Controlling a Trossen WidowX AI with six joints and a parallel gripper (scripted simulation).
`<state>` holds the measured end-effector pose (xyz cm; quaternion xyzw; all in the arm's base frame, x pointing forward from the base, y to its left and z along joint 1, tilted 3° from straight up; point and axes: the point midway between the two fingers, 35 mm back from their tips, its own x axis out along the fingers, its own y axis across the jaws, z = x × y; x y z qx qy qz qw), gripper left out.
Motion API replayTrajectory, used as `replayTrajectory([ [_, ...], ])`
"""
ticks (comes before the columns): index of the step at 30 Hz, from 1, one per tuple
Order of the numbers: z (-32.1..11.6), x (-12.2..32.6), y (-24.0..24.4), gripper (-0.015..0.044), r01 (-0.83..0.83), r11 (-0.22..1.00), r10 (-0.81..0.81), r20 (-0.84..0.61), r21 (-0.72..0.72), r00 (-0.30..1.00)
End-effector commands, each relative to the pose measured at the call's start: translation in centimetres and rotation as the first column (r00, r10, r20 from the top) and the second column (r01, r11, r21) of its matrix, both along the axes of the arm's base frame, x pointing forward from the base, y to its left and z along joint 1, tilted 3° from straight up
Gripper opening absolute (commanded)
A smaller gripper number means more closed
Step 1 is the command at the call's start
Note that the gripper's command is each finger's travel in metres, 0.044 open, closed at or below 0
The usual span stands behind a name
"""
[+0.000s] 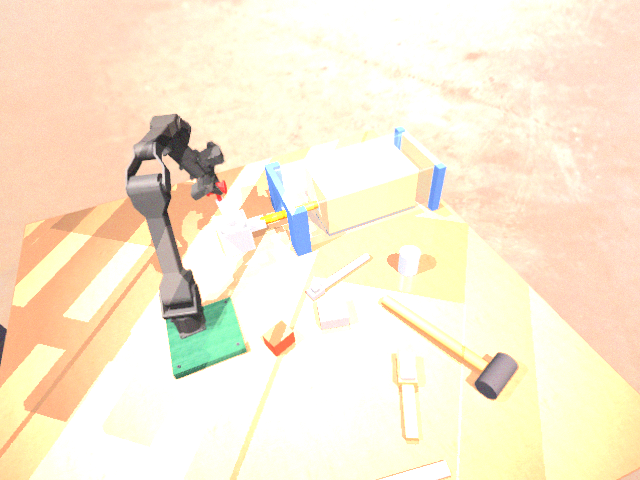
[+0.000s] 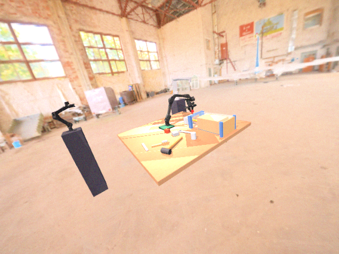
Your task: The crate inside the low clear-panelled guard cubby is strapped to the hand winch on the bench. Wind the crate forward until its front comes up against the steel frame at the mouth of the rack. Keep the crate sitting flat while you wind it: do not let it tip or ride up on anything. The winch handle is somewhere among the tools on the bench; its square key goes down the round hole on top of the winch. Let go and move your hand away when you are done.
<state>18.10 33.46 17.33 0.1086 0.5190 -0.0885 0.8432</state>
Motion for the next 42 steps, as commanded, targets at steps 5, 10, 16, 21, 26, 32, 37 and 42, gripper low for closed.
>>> replayTrajectory([
  [5, -0.5, -2.2, -0.3, 0.0000, -0.016, 1.000, 0.016, -0.032, -0.011, 0.999],
  [10, -0.6, -2.8, -0.5, 0.0000, -0.016, 1.000, 0.016, -0.032, -0.011, 0.999],
  [16, -0.6, -3.5, -0.8, 0.0000, -0.016, 1.000, 0.016, -0.033, -0.012, 0.999],
  [21, -0.6, -4.1, -1.1, 0.0000, -0.016, 1.000, 0.016, -0.033, -0.012, 0.999],
  [26, -0.7, -4.7, -1.5, 0.0000, -0.016, 1.000, 0.016, -0.034, -0.012, 0.999],
  [32, -0.7, -5.3, -1.9, 0.0000, -0.016, 1.000, 0.016, -0.034, -0.012, 0.999],
  [37, -0.8, -5.9, -2.4, 0.0000, -0.016, 1.000, 0.016, -0.035, -0.013, 0.999],
  [42, -0.8, -6.3, -2.8, 0.0000, -0.016, 1.000, 0.016, -0.035, -0.013, 0.999],
])
